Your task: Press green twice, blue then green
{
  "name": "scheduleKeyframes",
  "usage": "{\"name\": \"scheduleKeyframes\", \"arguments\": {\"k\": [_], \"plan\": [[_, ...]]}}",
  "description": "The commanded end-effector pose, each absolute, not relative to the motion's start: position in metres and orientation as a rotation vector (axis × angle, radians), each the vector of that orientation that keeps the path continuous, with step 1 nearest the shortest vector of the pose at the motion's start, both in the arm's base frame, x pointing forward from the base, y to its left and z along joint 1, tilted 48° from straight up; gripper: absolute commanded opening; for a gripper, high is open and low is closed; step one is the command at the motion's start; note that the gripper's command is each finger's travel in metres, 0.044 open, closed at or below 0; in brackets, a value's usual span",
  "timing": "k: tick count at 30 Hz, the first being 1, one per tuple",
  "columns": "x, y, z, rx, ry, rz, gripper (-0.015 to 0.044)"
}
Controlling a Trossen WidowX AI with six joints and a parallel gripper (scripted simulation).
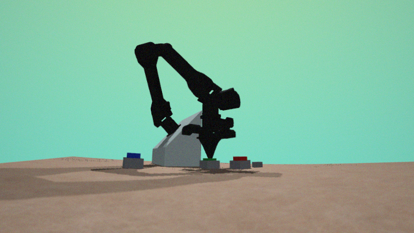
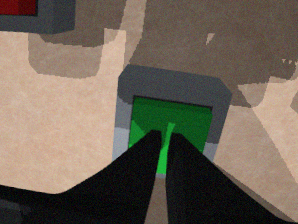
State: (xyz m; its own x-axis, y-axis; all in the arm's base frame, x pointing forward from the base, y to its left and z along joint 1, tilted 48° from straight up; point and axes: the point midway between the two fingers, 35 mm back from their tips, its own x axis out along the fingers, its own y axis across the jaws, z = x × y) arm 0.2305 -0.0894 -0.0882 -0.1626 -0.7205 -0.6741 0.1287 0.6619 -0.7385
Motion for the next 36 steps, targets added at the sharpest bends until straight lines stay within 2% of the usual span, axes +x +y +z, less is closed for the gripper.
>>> {"name": "scheduleKeyframes", "arguments": {"k": [1, 11, 36], "plan": [[0.23, -0.091, -0.088, -0.507, 1.57, -0.808, 0.002], [0.235, -0.067, -0.066, -0.506, 1.57, -0.807, 0.002], [0.23, -0.09, -0.088, -0.507, 1.57, -0.808, 0.002]]}}
